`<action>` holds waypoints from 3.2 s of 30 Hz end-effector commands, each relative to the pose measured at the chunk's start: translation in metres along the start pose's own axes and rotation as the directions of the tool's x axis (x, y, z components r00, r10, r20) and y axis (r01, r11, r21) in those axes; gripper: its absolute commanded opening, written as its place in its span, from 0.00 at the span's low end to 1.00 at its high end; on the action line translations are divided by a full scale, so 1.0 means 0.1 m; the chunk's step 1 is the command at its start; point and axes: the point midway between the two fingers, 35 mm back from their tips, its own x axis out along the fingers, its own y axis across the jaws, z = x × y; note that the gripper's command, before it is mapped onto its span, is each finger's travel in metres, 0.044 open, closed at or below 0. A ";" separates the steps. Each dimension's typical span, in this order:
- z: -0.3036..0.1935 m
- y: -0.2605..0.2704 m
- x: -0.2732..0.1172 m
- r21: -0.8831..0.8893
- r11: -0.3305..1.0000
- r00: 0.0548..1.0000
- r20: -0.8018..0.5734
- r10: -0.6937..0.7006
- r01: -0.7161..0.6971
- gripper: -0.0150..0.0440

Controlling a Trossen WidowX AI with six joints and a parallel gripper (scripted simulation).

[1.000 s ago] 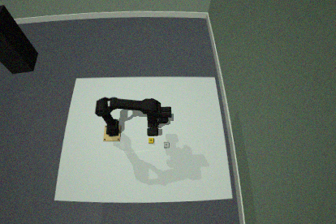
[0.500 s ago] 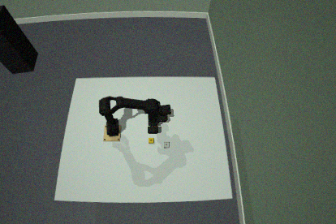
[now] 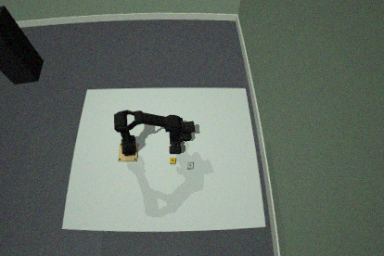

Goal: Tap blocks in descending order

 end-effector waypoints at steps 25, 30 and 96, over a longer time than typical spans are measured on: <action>0.02 0.00 -0.60 0.003 1.000 1.000 -0.005 0.000 0.000 0.29; -0.01 0.00 -0.94 0.003 1.000 1.000 -0.005 0.000 0.000 0.29; 0.85 1.18 -0.15 0.003 1.000 1.000 0.001 0.009 -0.009 0.29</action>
